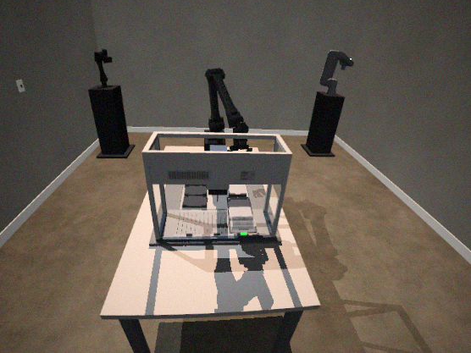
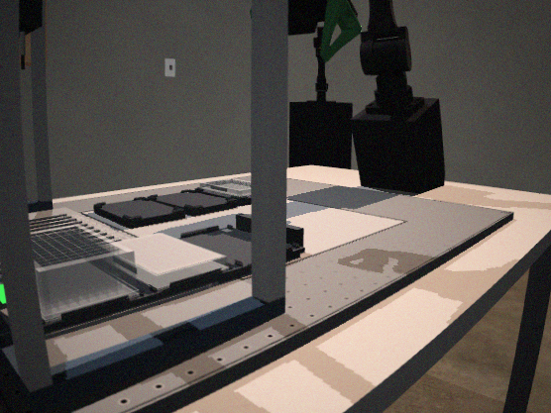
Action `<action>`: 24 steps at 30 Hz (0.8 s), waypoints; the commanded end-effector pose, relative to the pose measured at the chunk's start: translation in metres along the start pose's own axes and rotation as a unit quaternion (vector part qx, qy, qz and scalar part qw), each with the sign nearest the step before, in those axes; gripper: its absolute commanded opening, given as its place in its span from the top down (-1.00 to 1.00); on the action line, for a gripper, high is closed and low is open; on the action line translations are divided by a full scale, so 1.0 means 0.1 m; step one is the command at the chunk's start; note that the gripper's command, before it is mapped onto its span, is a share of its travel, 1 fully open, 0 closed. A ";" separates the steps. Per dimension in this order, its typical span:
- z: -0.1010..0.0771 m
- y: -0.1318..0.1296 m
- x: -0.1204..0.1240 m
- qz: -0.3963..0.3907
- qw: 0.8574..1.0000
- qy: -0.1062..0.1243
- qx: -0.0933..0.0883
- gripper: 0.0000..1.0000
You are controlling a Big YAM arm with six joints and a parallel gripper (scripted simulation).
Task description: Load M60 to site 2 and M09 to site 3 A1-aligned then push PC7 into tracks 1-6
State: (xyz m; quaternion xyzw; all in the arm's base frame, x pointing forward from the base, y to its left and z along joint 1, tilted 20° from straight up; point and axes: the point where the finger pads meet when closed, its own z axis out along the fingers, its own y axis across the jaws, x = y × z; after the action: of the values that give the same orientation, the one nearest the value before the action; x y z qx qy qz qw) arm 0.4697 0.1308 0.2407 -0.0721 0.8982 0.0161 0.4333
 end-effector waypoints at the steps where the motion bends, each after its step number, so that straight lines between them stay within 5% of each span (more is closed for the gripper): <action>1: 0.09 -0.05 -0.15 0.017 0.999 0.035 0.004 -1.00; 11: 0.26 -0.06 -0.03 0.018 0.979 0.202 0.004 -1.00; 13: 0.26 -0.06 -0.03 0.018 0.979 0.202 0.004 -1.00; 16: 0.27 -0.06 -0.02 0.018 0.969 0.248 0.004 -1.00; 18: 0.27 -0.06 -0.02 0.018 0.969 0.248 0.004 -1.00; 19: 0.30 -0.07 0.28 0.015 0.962 0.273 0.007 -1.00; 22: 0.30 -0.07 0.28 0.014 0.962 0.273 0.007 -1.00; 23: 0.28 -0.06 0.08 0.016 0.967 0.256 0.005 -1.00; 24: 0.16 -0.13 0.14 0.034 0.969 0.244 0.008 -1.00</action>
State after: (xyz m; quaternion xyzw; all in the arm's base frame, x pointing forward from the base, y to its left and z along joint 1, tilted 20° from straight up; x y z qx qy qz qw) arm 0.4748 0.1291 0.2043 -0.0688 0.9812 -0.0029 0.1803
